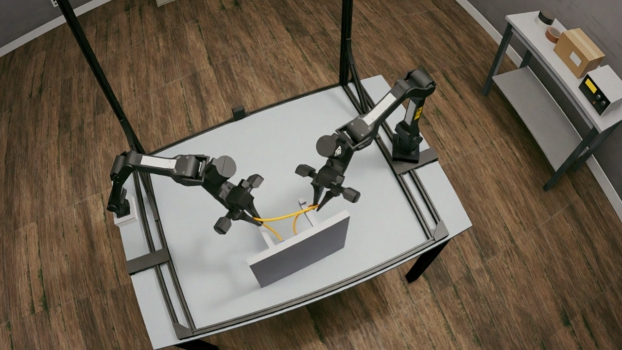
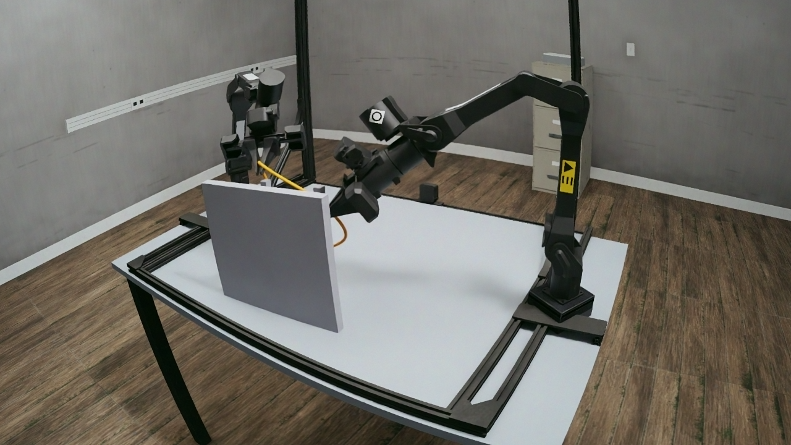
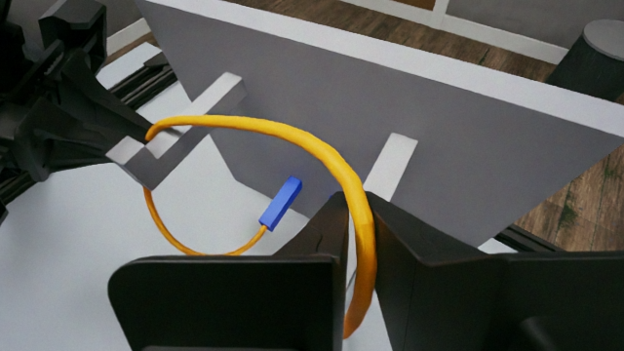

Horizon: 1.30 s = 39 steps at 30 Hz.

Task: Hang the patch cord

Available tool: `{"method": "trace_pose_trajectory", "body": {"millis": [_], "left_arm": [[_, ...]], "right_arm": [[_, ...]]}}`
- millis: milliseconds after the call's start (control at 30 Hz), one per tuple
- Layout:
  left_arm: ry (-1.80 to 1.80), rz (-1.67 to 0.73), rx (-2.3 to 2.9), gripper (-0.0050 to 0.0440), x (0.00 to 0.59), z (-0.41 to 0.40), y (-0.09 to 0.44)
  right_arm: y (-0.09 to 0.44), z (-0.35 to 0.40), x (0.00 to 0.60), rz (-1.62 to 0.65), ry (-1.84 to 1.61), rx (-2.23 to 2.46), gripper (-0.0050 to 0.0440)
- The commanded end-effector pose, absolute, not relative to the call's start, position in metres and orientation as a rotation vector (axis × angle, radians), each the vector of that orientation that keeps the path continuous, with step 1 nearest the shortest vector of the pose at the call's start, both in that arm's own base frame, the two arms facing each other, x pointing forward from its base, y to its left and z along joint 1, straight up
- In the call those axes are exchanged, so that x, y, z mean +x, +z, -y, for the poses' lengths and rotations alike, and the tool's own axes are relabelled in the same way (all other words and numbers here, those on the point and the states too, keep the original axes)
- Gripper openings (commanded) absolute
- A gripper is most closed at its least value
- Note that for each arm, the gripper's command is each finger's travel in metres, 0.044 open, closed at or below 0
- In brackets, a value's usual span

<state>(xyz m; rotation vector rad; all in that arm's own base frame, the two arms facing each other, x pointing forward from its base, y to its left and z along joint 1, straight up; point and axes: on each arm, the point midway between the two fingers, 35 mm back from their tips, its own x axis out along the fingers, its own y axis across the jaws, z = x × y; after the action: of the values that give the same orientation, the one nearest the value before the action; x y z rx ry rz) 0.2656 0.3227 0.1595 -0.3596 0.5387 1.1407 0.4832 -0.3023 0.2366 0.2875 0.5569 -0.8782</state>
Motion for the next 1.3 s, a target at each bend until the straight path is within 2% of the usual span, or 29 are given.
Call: {"method": "trace_pose_trajectory", "body": {"millis": [0,1267], "left_arm": [[1.14,-0.511,-0.354,0.004,0.267,-0.324,0.17],[1.14,-0.511,-0.354,0.004,0.267,-0.324,0.17]], "right_arm": [[0.257,0.302,0.476,-0.516,-0.878,0.284,0.0025],[0.245,0.312,0.462,-0.501,-0.884,0.295,0.0025]]}}
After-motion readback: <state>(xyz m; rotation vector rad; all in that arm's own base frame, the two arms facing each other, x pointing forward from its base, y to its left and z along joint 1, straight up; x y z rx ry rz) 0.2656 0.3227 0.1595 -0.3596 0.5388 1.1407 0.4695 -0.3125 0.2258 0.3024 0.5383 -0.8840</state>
